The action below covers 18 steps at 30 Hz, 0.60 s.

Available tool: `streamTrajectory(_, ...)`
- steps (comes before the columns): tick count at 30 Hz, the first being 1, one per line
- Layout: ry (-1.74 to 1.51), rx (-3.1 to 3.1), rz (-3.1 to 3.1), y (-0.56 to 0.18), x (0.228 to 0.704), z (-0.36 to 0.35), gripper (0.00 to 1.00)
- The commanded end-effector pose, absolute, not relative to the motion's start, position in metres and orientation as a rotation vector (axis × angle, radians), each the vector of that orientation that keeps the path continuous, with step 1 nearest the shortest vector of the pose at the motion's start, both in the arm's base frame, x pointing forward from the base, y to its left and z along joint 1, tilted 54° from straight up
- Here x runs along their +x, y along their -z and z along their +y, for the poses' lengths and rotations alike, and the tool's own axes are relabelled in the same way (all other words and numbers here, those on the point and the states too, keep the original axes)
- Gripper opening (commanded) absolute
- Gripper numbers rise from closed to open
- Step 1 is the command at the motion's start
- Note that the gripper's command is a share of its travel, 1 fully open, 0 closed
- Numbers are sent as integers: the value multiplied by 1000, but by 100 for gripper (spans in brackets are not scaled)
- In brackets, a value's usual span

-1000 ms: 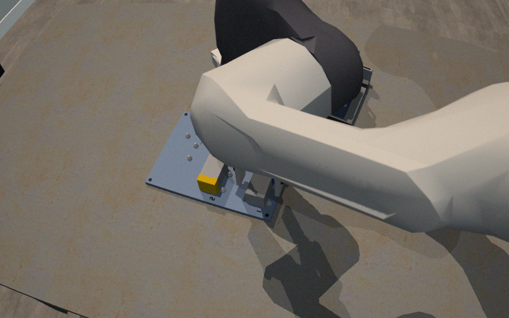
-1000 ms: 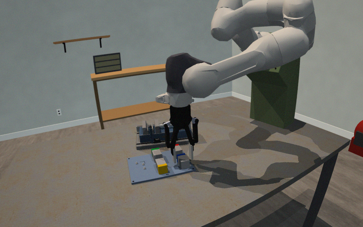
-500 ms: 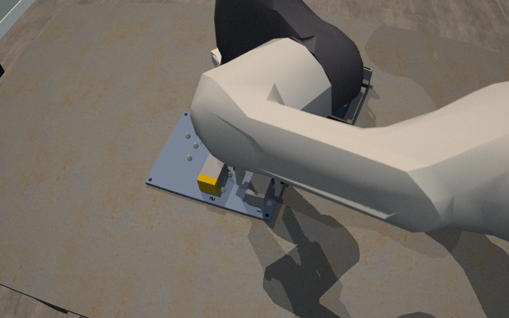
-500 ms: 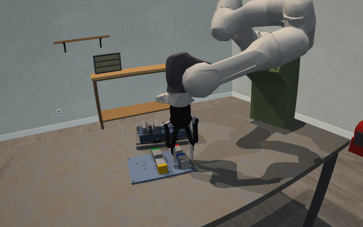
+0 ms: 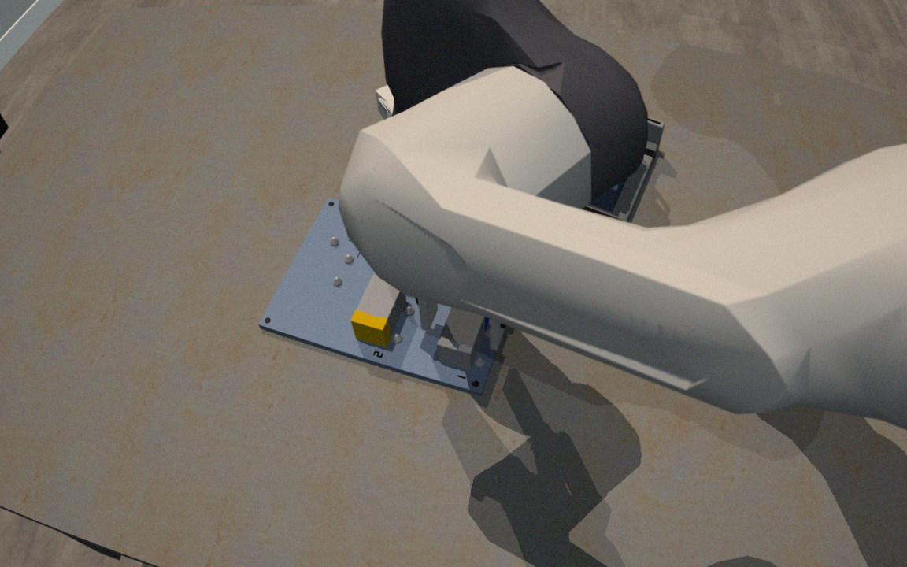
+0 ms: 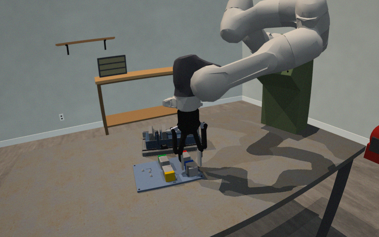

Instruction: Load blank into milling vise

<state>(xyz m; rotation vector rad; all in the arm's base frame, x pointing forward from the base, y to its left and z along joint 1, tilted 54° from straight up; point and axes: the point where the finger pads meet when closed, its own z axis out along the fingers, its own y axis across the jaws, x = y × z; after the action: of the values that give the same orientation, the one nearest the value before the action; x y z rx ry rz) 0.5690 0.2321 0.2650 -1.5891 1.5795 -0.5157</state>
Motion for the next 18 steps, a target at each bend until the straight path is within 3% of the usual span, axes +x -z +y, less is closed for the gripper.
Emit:
streamTrajectory(1,516,-1591,1578,-264,570,233,43)
streamTrajectory(15,516,-1593,1577,-263,571,233,43)
streamTrajectory(16,515,-1590,1579,-264,570,233,0)
streamTrajectory(18,515,-1590,1579,-264,570,233,0)
